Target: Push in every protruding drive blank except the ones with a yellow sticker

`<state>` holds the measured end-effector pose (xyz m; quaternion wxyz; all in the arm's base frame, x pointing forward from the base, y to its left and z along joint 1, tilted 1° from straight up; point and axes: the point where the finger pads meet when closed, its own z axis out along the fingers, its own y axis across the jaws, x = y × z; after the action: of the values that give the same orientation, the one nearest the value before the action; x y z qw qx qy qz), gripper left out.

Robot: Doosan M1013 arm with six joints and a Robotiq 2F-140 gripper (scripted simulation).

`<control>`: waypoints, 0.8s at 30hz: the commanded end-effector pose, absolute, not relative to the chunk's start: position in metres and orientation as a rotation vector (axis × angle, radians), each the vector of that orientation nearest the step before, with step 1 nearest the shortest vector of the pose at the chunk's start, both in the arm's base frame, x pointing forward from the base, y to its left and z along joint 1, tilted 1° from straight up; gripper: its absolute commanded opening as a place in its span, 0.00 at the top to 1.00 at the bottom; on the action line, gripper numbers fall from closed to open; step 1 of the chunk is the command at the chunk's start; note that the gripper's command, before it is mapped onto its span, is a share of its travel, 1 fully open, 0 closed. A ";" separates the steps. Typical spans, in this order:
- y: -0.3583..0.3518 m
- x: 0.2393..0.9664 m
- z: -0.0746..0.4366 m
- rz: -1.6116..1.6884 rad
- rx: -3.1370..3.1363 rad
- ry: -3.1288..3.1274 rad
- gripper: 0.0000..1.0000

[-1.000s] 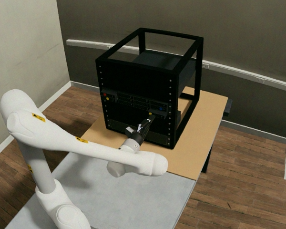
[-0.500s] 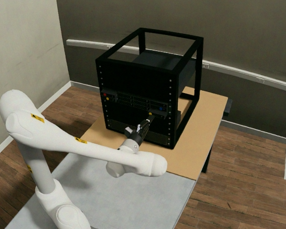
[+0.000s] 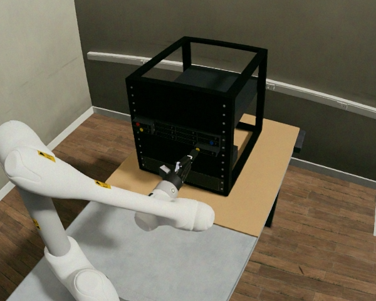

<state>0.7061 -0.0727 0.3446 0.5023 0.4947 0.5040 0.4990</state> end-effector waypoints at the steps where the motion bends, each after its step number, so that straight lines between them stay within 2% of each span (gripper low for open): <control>1: -0.063 0.706 0.346 1.205 1.194 1.217 0.90; 24: 0.037 0.705 0.353 1.205 1.194 1.217 0.90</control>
<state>0.7048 0.0228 0.3510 0.5009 0.4943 0.5050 0.4997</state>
